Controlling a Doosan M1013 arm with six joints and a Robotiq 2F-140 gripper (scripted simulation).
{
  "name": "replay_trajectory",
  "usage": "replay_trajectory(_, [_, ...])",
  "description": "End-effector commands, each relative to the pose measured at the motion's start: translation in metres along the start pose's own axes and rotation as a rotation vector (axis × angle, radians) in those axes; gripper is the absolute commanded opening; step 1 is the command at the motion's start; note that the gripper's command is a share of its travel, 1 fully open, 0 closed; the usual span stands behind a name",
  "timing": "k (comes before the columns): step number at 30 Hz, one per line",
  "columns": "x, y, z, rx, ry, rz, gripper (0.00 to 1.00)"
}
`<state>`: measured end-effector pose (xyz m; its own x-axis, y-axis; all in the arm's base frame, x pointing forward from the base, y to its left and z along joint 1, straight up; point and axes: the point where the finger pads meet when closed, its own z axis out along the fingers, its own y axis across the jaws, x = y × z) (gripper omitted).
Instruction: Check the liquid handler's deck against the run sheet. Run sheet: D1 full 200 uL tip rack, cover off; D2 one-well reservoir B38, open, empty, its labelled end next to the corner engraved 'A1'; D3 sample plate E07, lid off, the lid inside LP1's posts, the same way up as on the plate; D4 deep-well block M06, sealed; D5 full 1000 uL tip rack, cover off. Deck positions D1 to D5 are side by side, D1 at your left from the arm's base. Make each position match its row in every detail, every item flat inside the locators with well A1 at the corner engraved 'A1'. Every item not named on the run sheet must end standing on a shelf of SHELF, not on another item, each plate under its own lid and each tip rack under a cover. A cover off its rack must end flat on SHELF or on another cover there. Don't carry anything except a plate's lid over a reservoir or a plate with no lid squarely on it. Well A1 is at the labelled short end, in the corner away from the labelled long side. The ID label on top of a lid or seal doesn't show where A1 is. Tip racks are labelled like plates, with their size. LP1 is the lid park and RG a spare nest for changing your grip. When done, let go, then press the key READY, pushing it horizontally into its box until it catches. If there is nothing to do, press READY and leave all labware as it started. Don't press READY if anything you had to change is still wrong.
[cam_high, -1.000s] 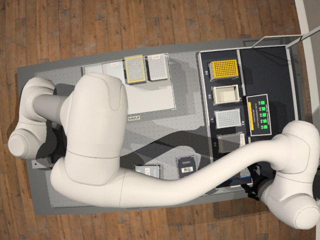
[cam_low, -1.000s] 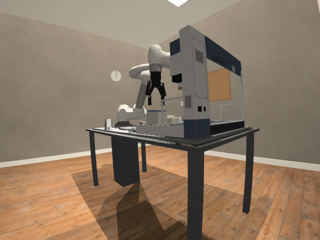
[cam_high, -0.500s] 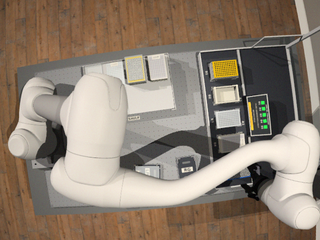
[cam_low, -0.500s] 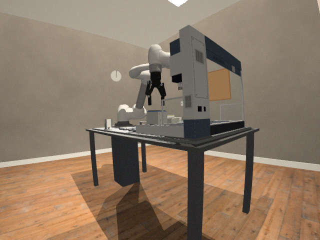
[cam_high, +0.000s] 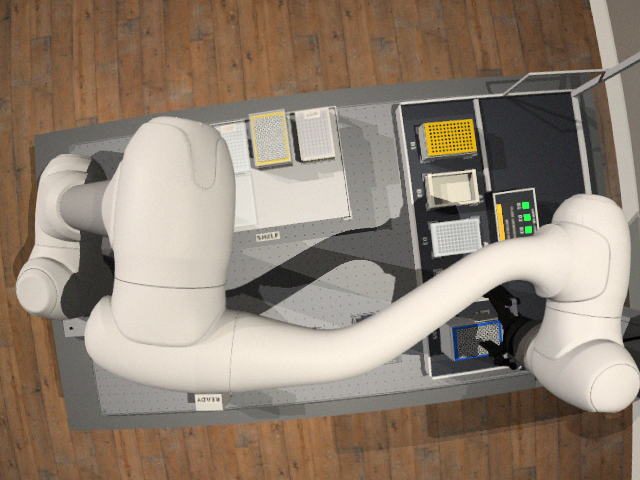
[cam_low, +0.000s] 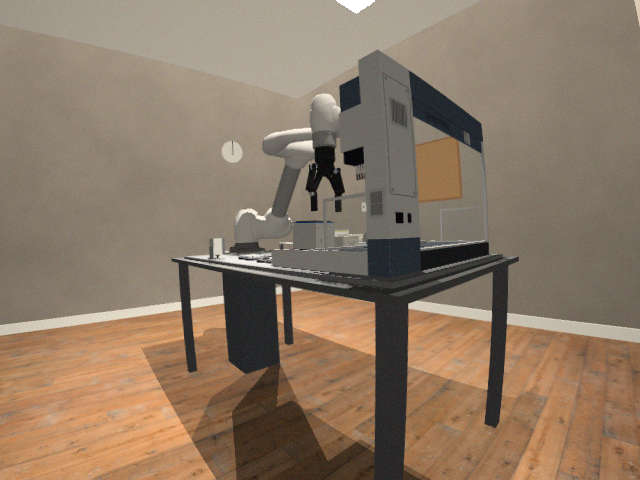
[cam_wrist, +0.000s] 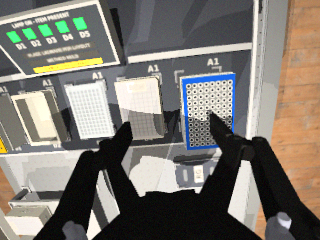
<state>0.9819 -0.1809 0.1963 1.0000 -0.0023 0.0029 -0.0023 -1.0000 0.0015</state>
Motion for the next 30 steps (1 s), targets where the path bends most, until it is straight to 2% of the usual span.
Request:
replay_trajectory(1, [0.000, -0.005, -0.002, 0.000, 0.002, 0.001, 0.79])
replay_trajectory(12, [0.000, -0.059, -0.001, 0.000, 0.002, 0.001, 0.79])
replay_trajectory(30, [0.000, -0.059, -0.001, 0.000, 0.002, 0.001, 0.79])
